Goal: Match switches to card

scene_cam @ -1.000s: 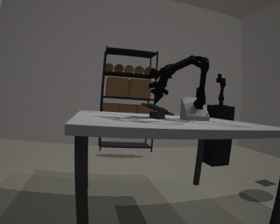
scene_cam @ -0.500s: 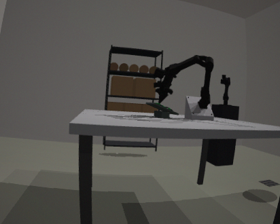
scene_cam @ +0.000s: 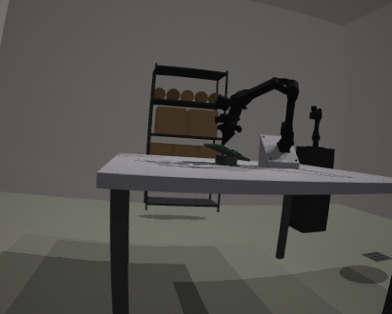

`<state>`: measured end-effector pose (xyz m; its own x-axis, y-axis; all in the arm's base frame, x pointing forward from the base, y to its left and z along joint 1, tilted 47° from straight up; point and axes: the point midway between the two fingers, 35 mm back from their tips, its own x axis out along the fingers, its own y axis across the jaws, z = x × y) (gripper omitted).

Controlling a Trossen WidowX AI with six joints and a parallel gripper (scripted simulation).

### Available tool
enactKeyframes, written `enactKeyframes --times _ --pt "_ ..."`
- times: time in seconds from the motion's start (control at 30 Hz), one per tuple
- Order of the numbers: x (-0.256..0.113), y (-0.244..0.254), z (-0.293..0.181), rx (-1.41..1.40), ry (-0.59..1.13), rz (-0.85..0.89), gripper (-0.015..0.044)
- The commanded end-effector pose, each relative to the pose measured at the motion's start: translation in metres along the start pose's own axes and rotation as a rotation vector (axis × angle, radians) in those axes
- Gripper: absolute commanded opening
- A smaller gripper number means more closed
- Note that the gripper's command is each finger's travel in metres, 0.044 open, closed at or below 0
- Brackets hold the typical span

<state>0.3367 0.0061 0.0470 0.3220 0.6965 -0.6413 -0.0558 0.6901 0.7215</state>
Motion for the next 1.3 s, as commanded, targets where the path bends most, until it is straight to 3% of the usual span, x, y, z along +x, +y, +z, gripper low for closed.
enactKeyframes --times 0.0,0.9,1.1,1.27 --pt "0.001 -0.001 -0.001 0.004 0.003 -0.003 0.0" --pt "0.005 0.0 0.0 0.004 0.002 -0.003 0.0" --pt "-0.058 -0.001 -0.003 0.005 -0.021 -0.006 0.0" --pt "-0.061 -0.003 -0.003 0.005 -0.022 -0.006 0.0"
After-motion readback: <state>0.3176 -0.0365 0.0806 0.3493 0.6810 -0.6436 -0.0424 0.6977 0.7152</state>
